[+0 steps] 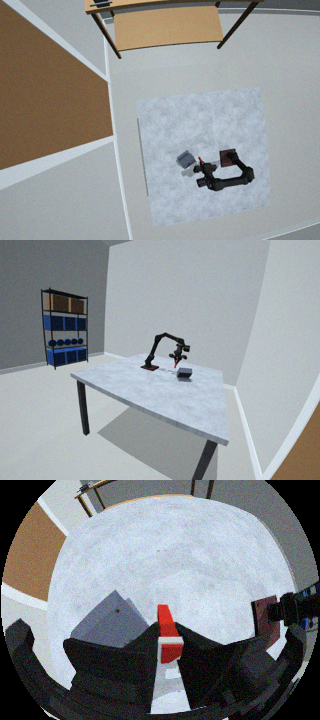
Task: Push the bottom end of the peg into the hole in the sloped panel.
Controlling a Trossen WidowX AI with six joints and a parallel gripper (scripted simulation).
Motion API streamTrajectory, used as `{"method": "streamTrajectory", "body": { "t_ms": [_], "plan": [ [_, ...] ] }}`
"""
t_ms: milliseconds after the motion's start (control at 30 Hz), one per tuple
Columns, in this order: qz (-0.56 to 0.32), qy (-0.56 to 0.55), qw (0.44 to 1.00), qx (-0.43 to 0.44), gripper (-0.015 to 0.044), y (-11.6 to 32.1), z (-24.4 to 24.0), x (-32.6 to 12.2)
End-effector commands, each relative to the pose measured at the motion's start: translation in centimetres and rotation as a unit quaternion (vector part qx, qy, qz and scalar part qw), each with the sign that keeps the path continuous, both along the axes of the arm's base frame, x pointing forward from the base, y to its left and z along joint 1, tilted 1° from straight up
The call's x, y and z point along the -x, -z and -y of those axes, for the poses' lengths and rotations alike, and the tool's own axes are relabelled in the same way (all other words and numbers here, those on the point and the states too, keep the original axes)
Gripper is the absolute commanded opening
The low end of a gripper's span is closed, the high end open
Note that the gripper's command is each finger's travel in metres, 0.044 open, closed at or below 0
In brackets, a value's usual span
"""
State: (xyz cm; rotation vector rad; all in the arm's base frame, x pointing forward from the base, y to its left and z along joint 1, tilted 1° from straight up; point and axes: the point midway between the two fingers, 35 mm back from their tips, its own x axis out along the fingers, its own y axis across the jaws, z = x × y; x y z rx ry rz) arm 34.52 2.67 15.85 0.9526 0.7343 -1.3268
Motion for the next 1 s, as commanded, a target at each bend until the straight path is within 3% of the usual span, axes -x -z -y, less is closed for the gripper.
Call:
{"method": "streamTrajectory", "body": {
  "t_ms": [0, 967],
  "plan": [
    [0.0, -0.019, 1.0, 0.012, 0.0, -0.2, -0.6, -0.3],
    [-0.006, -0.133, 0.988, 0.075, 0.0, -0.9, -4.8, -1.2]
  ]
}}
